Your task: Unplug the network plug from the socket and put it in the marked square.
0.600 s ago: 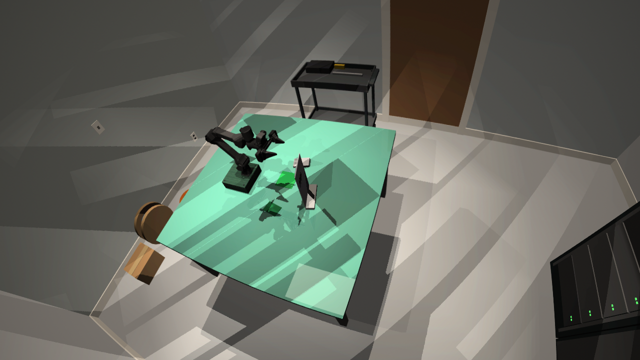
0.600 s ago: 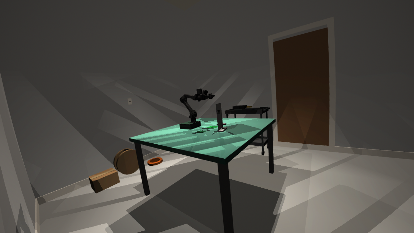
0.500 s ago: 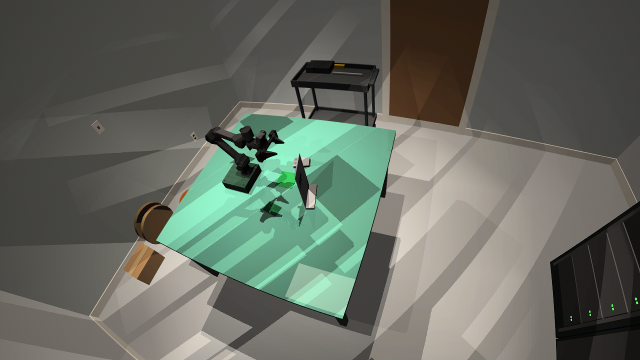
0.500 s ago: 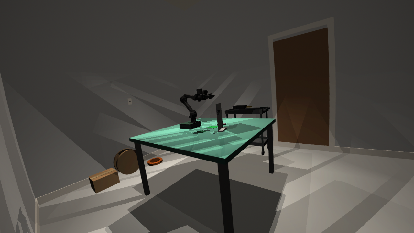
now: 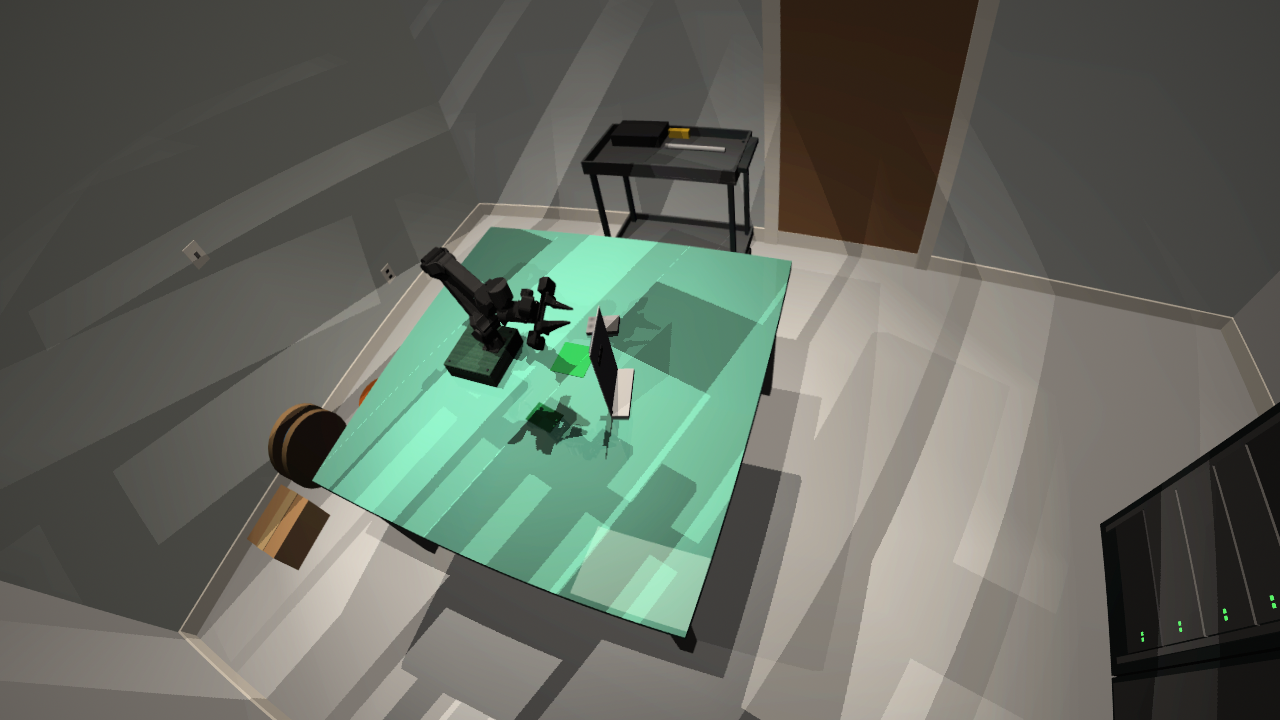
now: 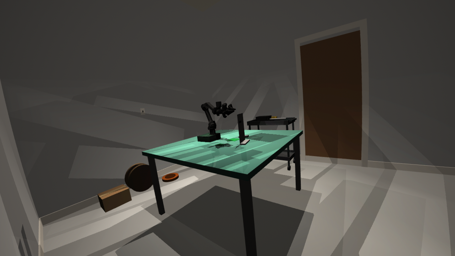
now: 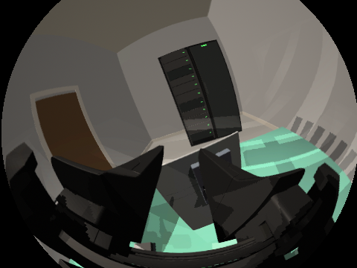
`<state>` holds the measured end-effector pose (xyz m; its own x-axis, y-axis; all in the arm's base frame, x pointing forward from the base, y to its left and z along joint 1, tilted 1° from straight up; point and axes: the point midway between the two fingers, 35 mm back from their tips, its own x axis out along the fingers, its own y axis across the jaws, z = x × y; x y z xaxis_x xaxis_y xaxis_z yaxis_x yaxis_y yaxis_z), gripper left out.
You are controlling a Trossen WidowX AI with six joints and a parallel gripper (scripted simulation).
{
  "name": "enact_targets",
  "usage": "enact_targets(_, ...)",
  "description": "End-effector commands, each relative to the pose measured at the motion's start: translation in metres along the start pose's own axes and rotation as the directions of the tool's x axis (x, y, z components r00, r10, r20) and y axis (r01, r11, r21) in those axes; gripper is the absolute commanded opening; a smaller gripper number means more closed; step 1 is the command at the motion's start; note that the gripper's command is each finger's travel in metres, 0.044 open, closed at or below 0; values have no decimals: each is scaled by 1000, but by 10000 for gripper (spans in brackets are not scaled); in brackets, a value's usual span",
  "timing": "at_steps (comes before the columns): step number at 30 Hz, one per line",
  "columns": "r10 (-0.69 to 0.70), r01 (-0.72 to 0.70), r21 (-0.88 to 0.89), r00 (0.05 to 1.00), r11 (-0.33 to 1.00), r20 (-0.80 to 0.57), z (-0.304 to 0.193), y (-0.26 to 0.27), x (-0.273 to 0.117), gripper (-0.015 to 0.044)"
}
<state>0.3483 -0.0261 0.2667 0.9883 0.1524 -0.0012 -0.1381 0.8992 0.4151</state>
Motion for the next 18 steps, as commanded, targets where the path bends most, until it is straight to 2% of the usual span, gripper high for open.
enact_targets(1,44,-40,139,999,989,-31,-13,-16,1,156)
enact_targets(9,130,-89,393,989,915,-77,-33,-43,-8,156)
enact_targets(18,226,-94,649,966,755,-123,-57,-69,-29,156)
